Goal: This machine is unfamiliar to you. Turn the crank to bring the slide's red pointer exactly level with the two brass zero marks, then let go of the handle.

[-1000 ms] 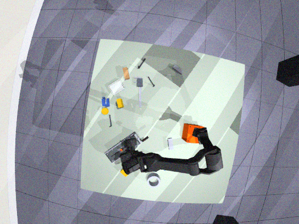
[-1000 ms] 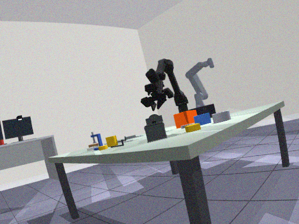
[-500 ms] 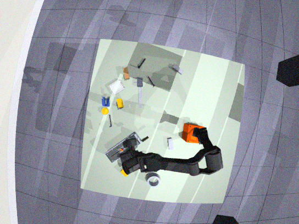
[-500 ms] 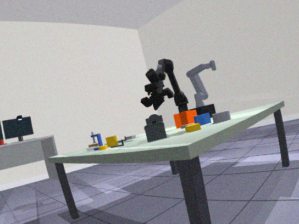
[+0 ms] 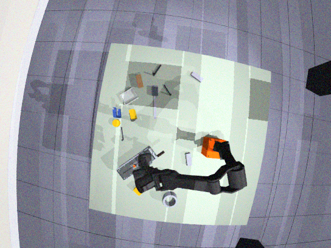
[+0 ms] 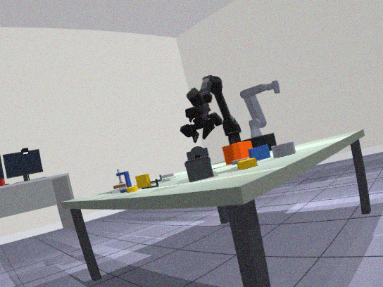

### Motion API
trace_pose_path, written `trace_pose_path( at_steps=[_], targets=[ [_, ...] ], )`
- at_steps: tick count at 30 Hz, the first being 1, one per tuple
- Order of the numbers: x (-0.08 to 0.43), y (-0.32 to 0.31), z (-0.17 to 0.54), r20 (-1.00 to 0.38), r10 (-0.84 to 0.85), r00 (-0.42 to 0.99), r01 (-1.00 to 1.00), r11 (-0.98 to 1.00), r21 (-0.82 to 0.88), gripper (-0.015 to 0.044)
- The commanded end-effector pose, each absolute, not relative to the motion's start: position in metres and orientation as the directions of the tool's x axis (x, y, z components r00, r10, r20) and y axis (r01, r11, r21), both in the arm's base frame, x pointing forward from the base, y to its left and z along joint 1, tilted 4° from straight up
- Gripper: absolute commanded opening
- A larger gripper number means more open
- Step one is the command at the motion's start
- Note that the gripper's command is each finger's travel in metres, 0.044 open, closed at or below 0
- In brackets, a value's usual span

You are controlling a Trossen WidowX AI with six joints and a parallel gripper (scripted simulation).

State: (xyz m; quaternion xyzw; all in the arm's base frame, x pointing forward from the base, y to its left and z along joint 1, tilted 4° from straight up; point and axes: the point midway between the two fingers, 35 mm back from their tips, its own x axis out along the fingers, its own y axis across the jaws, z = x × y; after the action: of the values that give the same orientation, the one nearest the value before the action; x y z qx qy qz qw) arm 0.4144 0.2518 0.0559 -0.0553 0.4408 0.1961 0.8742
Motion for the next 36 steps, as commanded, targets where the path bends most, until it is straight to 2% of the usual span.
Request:
trace_pose_path(
  at_steps=[1, 6, 8, 25, 36],
  targets=[
    [0.4145, 0.2517, 0.0559, -0.792, 0.293, 0.535, -0.391, 0.917, 0.076, 0.0289],
    [0.4145, 0.2517, 0.0559, -0.792, 0.293, 0.535, -0.391, 0.917, 0.076, 0.0420],
    [0.4145, 0.2517, 0.0559, -0.792, 0.293, 0.535, -0.391, 0.917, 0.076, 0.0440],
    [0.4145, 0.2517, 0.0559, -0.792, 0.293, 0.535, -0.391, 0.917, 0.076, 0.0000],
    [0.4144, 0.2518, 0.0560, -0.792, 0.294, 0.535, -0.392, 0.917, 0.076, 0.0000]
  ],
)
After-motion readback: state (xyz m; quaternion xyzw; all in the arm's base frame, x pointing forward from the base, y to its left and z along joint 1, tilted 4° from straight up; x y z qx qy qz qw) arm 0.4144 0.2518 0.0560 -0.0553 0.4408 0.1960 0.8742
